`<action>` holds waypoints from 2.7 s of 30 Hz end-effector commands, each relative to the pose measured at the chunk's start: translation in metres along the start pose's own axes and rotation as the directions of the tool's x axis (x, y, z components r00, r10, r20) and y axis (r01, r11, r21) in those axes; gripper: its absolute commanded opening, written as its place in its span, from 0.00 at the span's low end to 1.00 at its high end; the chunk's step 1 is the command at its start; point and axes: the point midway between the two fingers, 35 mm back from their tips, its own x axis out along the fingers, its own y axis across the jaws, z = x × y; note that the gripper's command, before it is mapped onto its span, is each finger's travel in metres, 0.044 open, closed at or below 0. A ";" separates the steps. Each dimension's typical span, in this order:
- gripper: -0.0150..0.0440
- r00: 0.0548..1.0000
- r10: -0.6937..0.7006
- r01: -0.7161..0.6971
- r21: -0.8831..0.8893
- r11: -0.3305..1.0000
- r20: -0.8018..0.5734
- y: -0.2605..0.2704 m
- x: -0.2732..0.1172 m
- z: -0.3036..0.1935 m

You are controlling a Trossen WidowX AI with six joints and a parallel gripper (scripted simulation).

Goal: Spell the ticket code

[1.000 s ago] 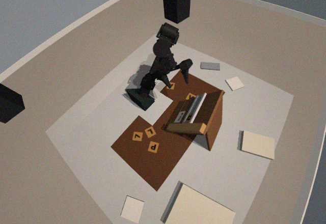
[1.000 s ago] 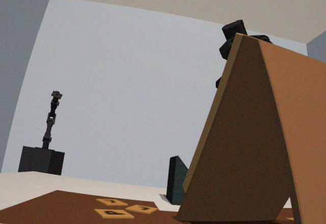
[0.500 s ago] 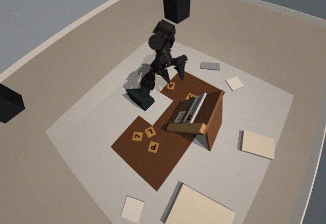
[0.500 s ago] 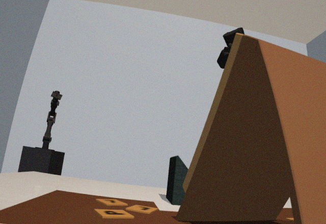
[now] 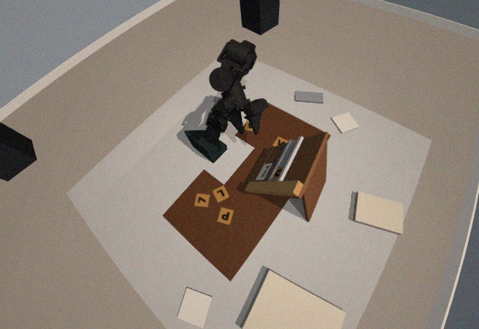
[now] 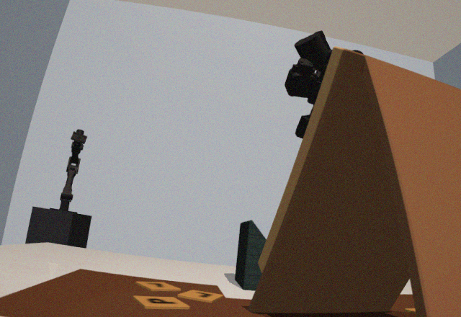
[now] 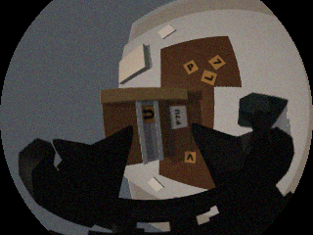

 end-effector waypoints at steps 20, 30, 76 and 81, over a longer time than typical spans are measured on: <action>0.83 0.795 -0.568 0.523 0.716 0.463 -0.213 -0.190 0.199 0.193; 0.83 0.769 -0.595 0.539 0.737 0.407 -0.234 -0.209 0.210 0.193; 0.83 0.769 -0.594 0.540 0.737 0.407 -0.235 -0.230 0.238 0.180; 0.83 0.769 -0.594 0.540 0.737 0.407 -0.236 -0.235 0.244 0.178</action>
